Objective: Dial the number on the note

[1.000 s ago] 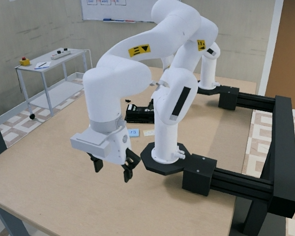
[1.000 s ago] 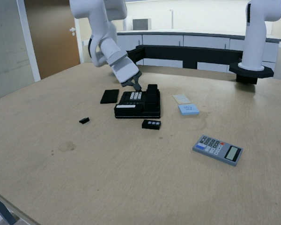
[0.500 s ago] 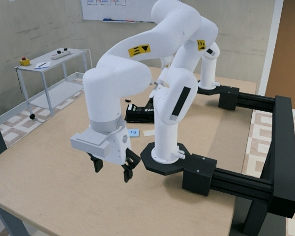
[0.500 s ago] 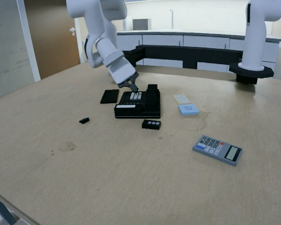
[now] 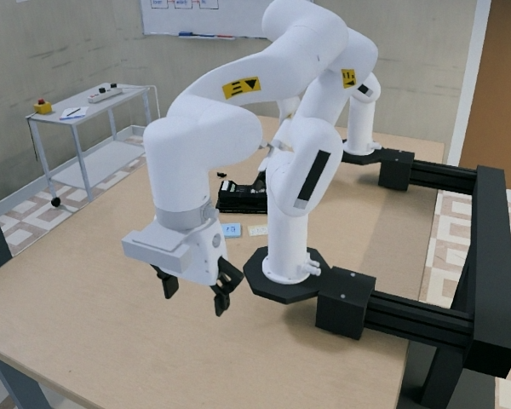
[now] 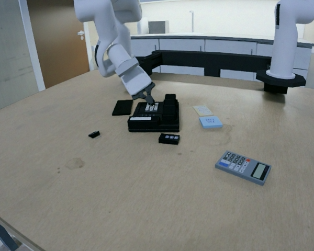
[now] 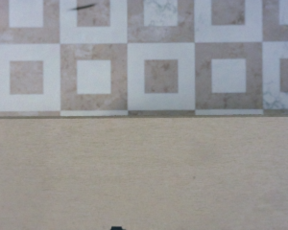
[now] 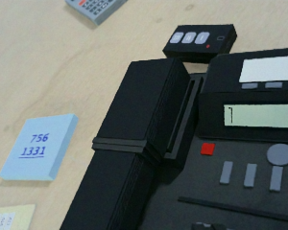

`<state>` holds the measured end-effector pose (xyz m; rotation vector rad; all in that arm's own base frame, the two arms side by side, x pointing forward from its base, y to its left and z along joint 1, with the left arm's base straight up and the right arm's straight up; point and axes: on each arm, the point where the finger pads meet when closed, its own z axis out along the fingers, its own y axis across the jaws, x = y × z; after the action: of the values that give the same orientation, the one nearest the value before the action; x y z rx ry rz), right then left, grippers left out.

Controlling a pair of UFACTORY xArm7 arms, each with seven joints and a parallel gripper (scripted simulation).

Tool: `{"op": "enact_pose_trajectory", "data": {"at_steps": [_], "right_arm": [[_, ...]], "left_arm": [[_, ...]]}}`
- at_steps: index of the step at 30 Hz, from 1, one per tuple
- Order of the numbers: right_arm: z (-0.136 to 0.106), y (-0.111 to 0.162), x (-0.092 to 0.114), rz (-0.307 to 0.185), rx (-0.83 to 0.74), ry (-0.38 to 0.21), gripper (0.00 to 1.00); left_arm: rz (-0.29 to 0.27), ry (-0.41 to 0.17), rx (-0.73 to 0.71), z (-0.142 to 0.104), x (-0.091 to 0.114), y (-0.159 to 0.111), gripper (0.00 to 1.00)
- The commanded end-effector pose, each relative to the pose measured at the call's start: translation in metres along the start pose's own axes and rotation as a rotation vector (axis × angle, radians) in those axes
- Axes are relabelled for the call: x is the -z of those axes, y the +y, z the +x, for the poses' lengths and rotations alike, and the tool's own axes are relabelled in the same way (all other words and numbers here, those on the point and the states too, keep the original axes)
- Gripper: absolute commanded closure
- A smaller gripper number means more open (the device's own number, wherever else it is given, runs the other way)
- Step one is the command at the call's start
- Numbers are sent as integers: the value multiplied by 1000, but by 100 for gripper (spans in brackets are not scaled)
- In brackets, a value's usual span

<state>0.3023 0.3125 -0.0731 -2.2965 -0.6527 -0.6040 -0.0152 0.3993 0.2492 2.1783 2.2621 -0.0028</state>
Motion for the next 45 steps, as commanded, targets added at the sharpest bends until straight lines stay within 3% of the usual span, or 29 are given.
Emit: {"op": "enact_pose_trajectory", "data": {"at_steps": [1,45], "right_arm": [[0,0,0,1,1,2,100],[-1,2,-3,1,1,2,100]], "left_arm": [[0,2,0,0,1,0,0],[0,2,0,0,1,0,0]]}}
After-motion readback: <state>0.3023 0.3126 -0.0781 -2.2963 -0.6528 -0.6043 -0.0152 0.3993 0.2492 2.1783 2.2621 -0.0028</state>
